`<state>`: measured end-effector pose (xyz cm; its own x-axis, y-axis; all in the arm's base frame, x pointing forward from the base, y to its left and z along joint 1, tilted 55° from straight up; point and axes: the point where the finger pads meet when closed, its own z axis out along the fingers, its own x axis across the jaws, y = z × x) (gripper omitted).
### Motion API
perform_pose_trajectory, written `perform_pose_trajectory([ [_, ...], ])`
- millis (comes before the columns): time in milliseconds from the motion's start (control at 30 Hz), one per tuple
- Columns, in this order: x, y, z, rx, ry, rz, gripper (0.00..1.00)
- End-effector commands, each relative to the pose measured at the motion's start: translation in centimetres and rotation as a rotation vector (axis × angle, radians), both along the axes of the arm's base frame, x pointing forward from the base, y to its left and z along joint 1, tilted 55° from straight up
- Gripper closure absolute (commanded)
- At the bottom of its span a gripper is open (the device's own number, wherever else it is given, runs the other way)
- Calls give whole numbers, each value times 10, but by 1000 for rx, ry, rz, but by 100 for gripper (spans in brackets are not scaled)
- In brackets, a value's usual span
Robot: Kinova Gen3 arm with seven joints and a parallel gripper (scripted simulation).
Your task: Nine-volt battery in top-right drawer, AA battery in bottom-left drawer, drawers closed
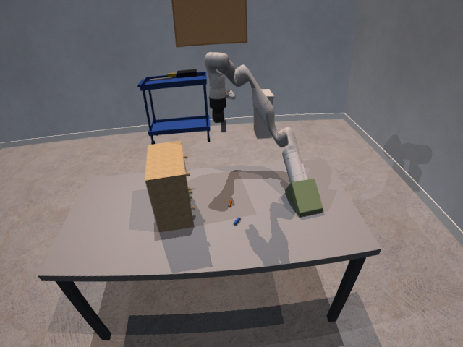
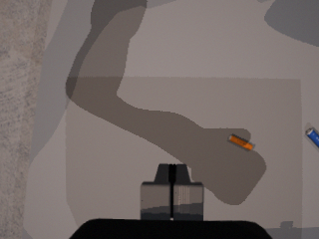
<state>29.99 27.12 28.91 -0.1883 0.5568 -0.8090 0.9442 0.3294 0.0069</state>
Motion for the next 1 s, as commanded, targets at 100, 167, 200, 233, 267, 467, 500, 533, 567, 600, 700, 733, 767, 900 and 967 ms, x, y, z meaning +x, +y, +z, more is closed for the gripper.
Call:
perform_pose_trajectory([
  [100,-1,3,-2,-7,17,-21,100],
  [167,-2,3,-2,-8,18,-23,100],
  [200,-2,3,-2,-8,19,-23,100],
  [233,-2,3,-2,-8,19,-23,100],
  [267,-2,3,-2,-8,19,-23,100],
  [467,-2,3,-2,-8,19,-23,100],
  [500,-2,3,-2,-8,19,-23,100],
  [533,-2,3,-2,-8,19,-23,100],
  [567,-2,3,-2,-8,19,-23,100],
  [600,-2,3,-2,-8,19,-23,100],
  [700,-2,3,-2,-8,19,-23,100],
  [733,-2,3,-2,-8,19,-23,100],
  [767,-2,3,-2,-8,19,-23,100],
  [900,-2,3,-2,-8,19,-23,100],
  [967,-1,3,-3,-8,18,-23,100],
])
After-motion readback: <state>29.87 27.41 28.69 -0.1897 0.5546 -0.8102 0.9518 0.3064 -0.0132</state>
